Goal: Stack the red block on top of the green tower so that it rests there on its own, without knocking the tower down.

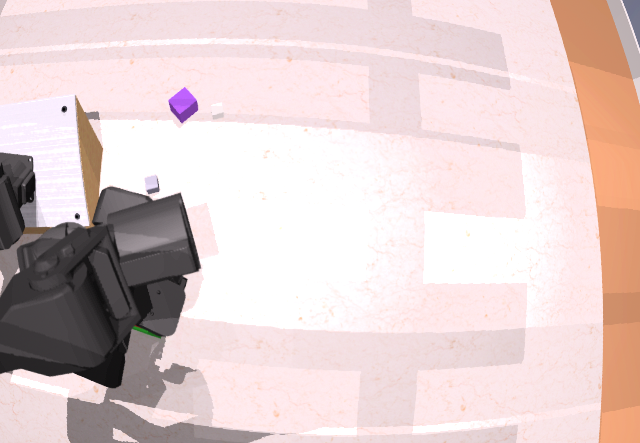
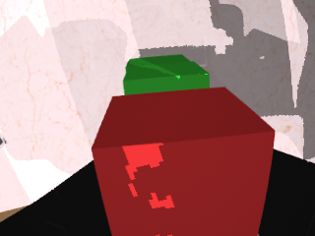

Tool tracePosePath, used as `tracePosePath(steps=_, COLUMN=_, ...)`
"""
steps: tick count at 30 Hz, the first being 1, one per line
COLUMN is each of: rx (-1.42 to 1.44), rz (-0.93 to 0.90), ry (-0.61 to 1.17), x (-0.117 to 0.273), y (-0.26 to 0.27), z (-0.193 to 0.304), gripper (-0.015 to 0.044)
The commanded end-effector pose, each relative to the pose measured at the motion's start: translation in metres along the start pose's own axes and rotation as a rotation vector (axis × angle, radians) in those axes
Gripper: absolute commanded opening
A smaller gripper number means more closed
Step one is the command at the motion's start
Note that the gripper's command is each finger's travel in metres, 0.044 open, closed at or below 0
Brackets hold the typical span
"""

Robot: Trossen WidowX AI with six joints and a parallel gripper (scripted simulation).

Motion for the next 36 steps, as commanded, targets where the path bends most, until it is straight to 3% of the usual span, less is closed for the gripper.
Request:
tracePosePath(steps=1, rx=0.003, rz=0.003, ry=0.001, x=-0.004, y=-0.001, z=0.002, gripper=0.0)
tracePosePath(steps=10, rx=0.002, rz=0.005, ry=0.0, x=-0.03, y=-0.001, z=0.002, gripper=0.0)
tracePosePath(steps=36, rx=0.002, rz=0.005, ry=0.0, x=-0.031, y=-0.001, z=0.002, gripper=0.0)
Point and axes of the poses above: the point midway between the two fingers, 35 mm back from their tips, its own x axis back along the fingers, its own y axis across the jaws, z = x × y, the point moved 1 cm from there along x, back along the fingers, and after that the axes turned 5 degrees about x, right-handed, at the moved point
